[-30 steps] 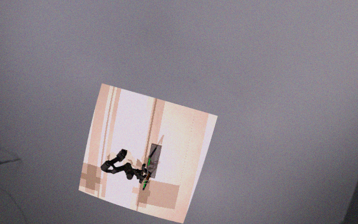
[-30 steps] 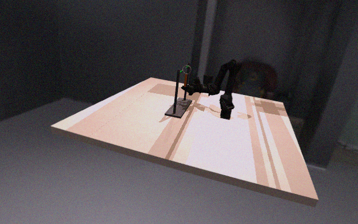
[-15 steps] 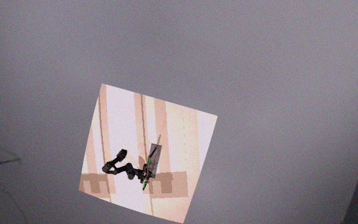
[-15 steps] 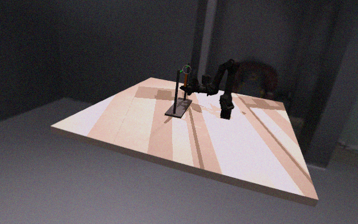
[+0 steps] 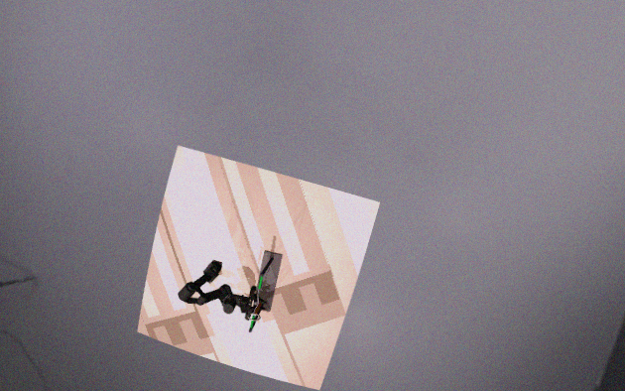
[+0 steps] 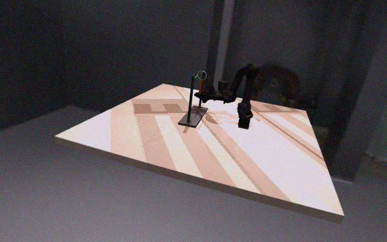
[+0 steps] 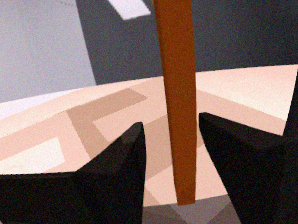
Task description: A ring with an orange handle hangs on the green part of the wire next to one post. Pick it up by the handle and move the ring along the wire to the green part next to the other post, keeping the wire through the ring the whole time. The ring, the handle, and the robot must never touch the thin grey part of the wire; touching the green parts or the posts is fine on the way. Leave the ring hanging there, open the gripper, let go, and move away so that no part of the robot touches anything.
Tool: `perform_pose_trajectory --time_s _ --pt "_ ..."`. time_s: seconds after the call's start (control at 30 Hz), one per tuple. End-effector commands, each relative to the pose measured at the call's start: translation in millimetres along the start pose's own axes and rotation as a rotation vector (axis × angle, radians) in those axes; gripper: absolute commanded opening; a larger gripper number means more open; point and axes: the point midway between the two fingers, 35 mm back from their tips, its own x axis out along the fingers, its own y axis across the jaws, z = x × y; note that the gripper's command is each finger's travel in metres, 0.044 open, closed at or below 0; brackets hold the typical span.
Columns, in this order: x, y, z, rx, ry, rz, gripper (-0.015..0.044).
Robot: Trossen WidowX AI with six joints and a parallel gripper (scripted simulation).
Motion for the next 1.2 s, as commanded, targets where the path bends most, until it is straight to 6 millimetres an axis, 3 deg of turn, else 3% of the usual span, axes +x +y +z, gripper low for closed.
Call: perform_pose_trajectory --time_s 0.0,0.23,0.63,0.9,1.17 --pt "0 -1 0 0.006 -0.002 -0.003 0.016" --pt "0 -1 0 0.006 -0.002 -0.003 0.016" --pt "0 0 0 0.0 0.0 0.0 -0.015" --pt "0 0 2 0.0 0.0 0.0 -0.015" --pt "-1 -2 16 0.003 -0.001 -0.003 -0.015"
